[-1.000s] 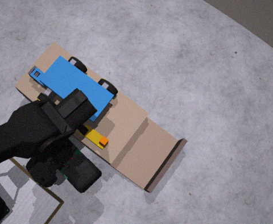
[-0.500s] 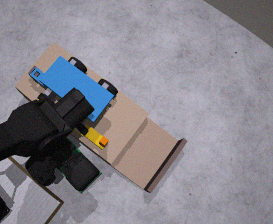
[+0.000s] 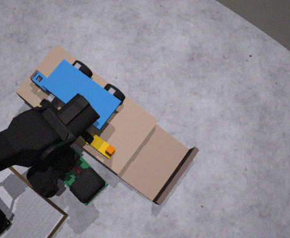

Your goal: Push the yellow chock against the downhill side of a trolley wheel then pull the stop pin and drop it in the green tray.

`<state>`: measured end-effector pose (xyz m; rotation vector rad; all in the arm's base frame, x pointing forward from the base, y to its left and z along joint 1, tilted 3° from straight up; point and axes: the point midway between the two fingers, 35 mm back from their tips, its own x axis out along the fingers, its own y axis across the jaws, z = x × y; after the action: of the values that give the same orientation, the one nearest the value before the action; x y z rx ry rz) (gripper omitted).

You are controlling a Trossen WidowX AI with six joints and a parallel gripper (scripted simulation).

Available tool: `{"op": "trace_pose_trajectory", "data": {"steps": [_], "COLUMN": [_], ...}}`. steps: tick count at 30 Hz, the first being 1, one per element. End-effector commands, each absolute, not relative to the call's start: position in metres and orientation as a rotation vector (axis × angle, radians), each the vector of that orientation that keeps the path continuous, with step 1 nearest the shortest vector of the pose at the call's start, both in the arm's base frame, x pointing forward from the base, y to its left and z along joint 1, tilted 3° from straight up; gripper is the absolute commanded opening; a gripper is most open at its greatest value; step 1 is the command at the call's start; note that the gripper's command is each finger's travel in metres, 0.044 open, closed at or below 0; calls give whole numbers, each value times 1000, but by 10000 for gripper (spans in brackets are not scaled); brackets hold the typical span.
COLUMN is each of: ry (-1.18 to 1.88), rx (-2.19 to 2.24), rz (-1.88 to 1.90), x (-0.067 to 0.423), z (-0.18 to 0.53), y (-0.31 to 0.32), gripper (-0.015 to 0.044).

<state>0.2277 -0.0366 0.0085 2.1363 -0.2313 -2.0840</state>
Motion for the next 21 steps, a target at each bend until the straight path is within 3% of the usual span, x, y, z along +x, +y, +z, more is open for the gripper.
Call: {"op": "trace_pose_trajectory", "data": {"steps": [1,8,12,21], "ry": [-233,-242,-242,-239], "rx": [2135,2132,2132,2132], "rz": [-2083,-2089,-2089,-2089], "x": [228,224,223,222], "z": [9,32,43,72], "y": [-37,-35,-35,-34], "gripper": [340,340,440,440]}}
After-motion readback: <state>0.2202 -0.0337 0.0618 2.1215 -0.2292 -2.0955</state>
